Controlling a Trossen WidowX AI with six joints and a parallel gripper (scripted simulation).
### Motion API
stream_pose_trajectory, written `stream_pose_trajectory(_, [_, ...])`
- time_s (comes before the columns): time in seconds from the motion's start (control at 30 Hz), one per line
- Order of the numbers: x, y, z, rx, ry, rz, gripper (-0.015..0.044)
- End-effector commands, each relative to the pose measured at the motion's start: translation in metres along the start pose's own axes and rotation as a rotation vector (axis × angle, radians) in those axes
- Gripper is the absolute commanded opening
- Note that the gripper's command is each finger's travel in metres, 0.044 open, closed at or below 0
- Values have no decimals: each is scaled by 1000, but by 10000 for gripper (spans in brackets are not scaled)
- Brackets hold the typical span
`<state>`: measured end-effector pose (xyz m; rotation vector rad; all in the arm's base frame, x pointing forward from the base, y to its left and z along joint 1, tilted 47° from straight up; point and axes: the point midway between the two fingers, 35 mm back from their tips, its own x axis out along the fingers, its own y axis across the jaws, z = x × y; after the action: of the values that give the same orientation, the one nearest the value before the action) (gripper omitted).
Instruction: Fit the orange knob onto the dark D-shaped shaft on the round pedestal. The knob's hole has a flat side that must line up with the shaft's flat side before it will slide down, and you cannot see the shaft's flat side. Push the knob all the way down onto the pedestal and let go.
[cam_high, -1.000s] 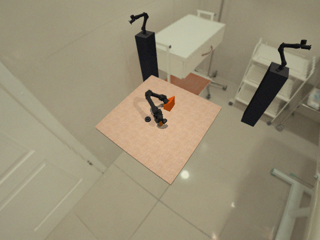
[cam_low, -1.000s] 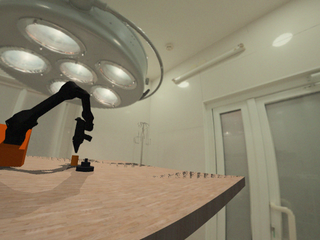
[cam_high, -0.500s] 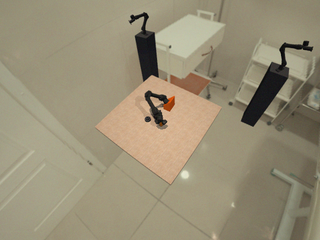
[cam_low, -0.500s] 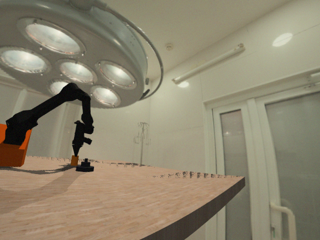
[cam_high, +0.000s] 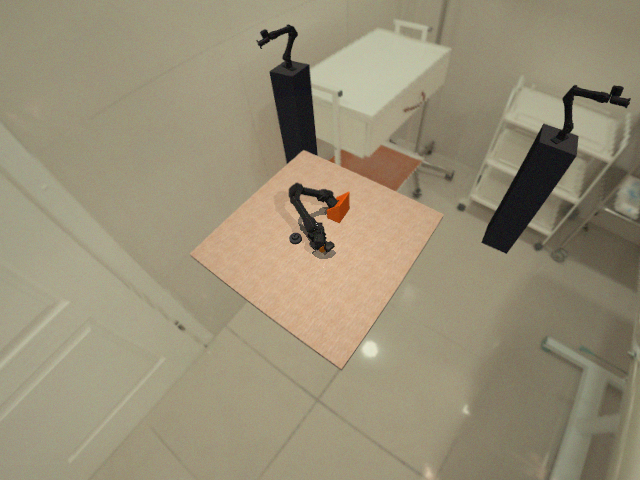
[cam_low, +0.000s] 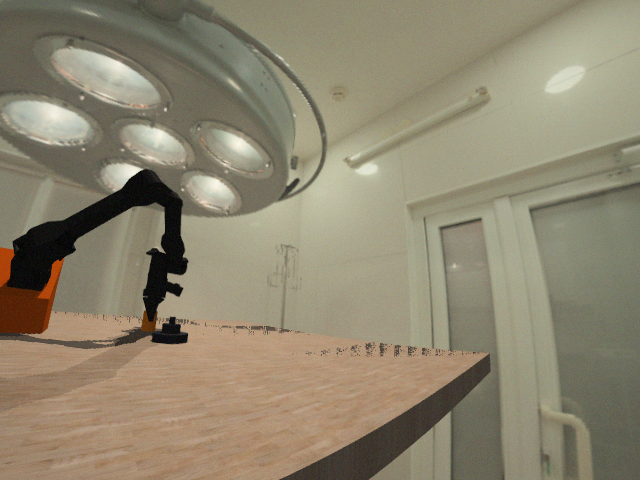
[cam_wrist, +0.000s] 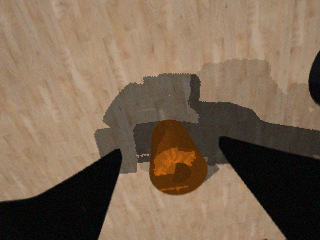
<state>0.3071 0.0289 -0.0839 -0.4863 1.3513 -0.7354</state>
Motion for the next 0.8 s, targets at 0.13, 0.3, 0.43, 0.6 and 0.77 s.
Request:
stream_pose_trajectory(0.13, [17,-1,-4,-10,4,-12,440])
stream_pose_trajectory(0.3, [24,-2,-4,-10,4,-13,440])
stream_pose_trajectory(0.43, [24,-2,-4,-10,4,-13,361])
stream_pose_trajectory(0.6, [24,-2,-4,-10,4,-13,230])
stream_pose_trajectory(0.77, [24,-2,-4,-10,4,-13,138])
